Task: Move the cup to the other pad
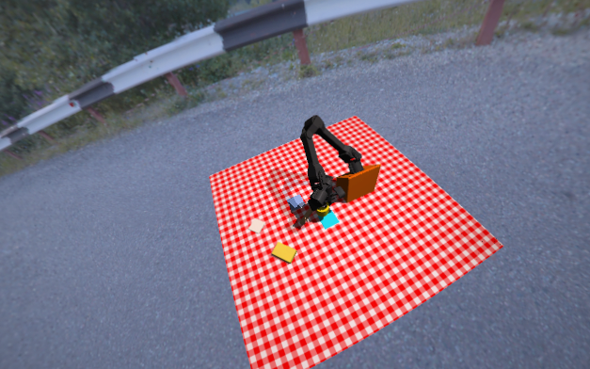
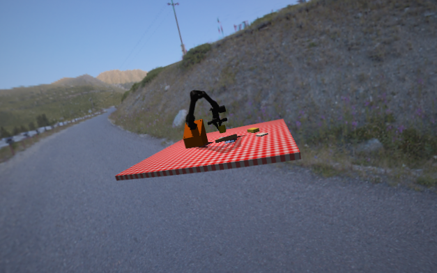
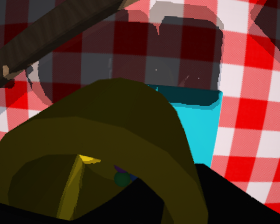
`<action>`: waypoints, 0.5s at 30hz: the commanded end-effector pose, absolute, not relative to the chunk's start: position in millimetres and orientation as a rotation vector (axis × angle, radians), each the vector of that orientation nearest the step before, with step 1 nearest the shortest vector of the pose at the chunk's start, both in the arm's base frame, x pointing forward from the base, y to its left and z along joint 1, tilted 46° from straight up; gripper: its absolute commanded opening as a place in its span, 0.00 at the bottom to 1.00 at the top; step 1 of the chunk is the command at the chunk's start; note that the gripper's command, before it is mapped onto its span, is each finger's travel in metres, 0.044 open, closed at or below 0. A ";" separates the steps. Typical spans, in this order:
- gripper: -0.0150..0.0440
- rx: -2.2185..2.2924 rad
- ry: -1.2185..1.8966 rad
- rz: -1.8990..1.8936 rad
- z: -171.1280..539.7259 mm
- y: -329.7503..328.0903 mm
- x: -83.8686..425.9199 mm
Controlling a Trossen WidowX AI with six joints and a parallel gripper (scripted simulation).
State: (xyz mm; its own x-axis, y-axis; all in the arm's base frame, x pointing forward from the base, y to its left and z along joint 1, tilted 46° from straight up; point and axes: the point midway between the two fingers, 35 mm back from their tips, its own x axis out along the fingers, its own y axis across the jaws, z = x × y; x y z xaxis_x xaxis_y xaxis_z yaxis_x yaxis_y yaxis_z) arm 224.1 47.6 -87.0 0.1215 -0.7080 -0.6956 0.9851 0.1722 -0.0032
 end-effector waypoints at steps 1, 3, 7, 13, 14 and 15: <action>0.25 0.532 0.645 -1.328 -95.0 52.5 214.9; 0.25 0.532 0.646 -1.327 -97.8 54.5 211.7; 0.25 0.533 0.646 -1.328 -103.0 58.2 205.5; 0.25 0.532 0.646 -1.328 -107.6 60.4 200.5; 0.25 0.532 0.646 -1.328 -108.1 59.9 200.6; 0.25 0.532 0.646 -1.328 -108.6 59.3 200.8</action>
